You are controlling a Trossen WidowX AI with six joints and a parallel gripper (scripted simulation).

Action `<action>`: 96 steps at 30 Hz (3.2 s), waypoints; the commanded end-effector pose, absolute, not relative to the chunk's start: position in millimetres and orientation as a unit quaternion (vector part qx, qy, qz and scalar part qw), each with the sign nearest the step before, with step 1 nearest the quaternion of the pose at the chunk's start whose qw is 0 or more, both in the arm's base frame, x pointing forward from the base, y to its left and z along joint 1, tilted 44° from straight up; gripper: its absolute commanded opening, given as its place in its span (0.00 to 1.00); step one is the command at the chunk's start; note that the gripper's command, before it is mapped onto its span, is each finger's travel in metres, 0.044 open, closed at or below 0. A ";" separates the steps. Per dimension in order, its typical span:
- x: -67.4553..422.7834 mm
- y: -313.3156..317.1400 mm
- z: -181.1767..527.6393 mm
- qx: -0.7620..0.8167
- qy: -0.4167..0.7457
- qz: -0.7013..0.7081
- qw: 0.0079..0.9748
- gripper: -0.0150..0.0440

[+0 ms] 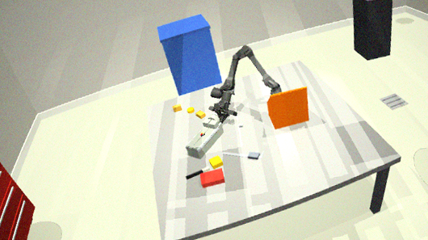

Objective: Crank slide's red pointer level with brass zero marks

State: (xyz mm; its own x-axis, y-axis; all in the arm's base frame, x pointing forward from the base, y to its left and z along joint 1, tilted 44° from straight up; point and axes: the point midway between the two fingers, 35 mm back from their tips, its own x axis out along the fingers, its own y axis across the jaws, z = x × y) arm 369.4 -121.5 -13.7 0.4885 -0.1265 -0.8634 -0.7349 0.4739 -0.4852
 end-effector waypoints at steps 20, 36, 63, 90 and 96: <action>358.2 -112.5 -18.4 -0.464 0.465 0.219 0.721 0.25; 352.6 -104.8 -17.5 -0.464 0.465 0.219 0.721 0.25; 346.9 -85.4 -4.7 -0.463 0.465 0.219 0.722 0.25; 353.3 -75.4 14.6 -0.463 0.465 0.219 0.722 0.25; 354.9 -75.0 17.3 -0.463 0.465 0.219 0.722 0.25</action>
